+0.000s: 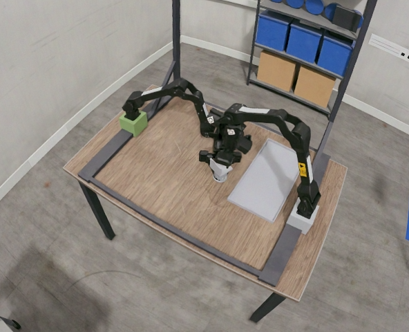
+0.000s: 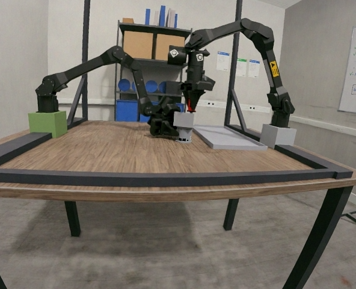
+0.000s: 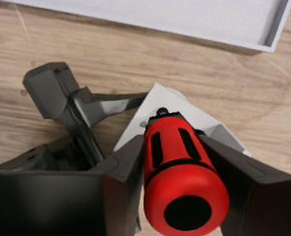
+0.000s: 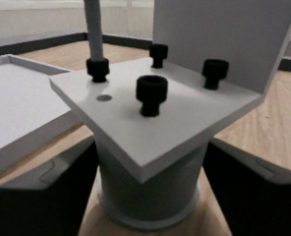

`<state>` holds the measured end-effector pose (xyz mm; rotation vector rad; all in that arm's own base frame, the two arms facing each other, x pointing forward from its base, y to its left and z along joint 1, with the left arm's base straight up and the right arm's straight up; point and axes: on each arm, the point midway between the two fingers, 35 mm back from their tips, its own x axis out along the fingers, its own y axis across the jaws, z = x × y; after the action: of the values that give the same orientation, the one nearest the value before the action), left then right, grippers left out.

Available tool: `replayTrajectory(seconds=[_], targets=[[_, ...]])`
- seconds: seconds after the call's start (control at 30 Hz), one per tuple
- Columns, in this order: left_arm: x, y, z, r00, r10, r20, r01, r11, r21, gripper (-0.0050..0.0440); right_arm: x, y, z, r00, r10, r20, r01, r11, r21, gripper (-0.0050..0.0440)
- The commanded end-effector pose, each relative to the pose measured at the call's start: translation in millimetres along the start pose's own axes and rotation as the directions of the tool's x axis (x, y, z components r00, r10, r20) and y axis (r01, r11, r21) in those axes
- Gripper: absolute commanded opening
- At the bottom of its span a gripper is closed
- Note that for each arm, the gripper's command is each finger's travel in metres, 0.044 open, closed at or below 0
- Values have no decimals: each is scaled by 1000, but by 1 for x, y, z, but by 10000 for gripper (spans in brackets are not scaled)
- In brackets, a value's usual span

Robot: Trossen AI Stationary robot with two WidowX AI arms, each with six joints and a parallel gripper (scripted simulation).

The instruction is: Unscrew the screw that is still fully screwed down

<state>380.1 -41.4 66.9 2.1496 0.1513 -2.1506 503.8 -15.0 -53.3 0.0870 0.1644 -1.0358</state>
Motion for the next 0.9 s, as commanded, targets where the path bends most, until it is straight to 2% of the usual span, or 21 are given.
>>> replayTrajectory(seconds=[0.0, 0.03, 0.2, 0.4, 0.57, 0.87], targets=[[-8, 1, -4, 999, 10, -31, -10, 1000, 2, 130, 2, 5, 15, 1000, 0, 12, 0, 999, 35, 245], [0, 0, -1, 1000, 7, -9, -7, 999, -47, 130, 2, 5, 15, 1000, 0, 12, 0, 999, 35, 245], [-1, 0, -2, 1000, 6, -11, -9, 965, -262, 130, 2, 5, 15, 1000, 0, 12, 0, 999, 35, 245], [-1, 0, -2, 1000, 5, -12, -11, 864, -503, 130, 2, 5, 15, 1000, 0, 12, 0, 999, 35, 245], [-1, 1, -2, 1000, 5, -13, -11, 864, -503, 130, 2, 5, 15, 1000, 0, 12, 0, 999, 35, 245], [-2, 1, -3, 1000, 3, -15, -14, 624, -781, 130, 2, 5, 15, 1000, 0, 12, 0, 999, 35, 245]])
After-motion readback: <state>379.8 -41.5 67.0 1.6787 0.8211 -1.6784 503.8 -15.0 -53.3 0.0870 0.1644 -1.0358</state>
